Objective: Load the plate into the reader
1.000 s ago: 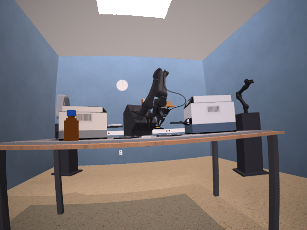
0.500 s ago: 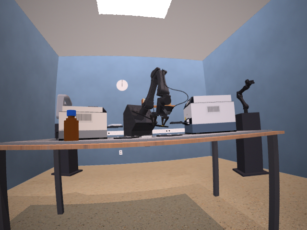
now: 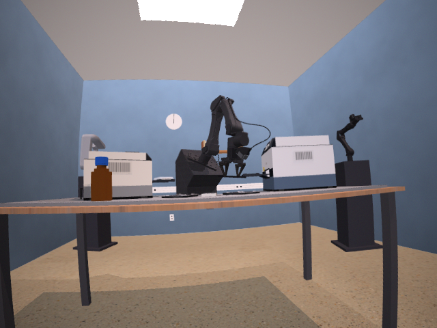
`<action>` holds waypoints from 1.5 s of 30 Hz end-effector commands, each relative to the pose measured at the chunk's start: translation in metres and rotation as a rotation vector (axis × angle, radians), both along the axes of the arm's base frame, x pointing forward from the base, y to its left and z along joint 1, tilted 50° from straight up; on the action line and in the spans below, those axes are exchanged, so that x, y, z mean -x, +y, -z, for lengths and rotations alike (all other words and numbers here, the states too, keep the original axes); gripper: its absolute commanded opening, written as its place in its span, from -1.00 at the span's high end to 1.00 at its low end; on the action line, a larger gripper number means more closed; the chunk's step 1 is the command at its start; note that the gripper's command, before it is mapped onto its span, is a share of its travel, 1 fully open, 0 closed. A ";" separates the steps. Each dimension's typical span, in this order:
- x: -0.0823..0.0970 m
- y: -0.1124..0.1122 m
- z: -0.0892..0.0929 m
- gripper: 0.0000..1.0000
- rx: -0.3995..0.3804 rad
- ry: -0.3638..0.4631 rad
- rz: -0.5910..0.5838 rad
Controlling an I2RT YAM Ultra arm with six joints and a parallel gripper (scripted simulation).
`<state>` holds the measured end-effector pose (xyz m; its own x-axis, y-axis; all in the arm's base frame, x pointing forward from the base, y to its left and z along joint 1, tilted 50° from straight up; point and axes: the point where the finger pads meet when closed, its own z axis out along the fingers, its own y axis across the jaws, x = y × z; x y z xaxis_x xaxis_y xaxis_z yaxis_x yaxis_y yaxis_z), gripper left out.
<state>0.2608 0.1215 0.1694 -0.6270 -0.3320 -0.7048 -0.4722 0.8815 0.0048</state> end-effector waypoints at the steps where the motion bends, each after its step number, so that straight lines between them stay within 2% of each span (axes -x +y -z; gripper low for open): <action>1: 0.002 0.004 -0.019 -0.71 -0.041 -0.048 0.027; 3: 0.004 0.008 -0.025 -0.71 -0.055 -0.058 0.026; 5: 0.010 0.010 -0.013 -0.71 -0.065 -0.042 0.025; 7: 0.012 0.014 -0.029 -0.71 -0.074 -0.057 0.025; 8: 0.013 0.016 -0.031 -0.71 -0.089 -0.062 0.025; 10: 0.018 0.019 -0.020 -0.71 -0.104 -0.050 0.026; 14: 0.021 0.022 -0.022 -0.71 -0.129 -0.056 0.027; 15: 0.021 0.025 -0.039 -0.71 -0.144 -0.075 0.026; 19: 0.028 0.032 -0.045 -0.71 -0.144 -0.069 0.027; 32: 0.025 0.028 -0.043 -0.71 -0.141 -0.071 0.039; 45: 0.027 0.026 -0.033 -0.71 -0.118 -0.061 0.026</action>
<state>0.2347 0.1533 0.1981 -0.6057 -0.2340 -0.7605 -0.4560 0.8853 0.0908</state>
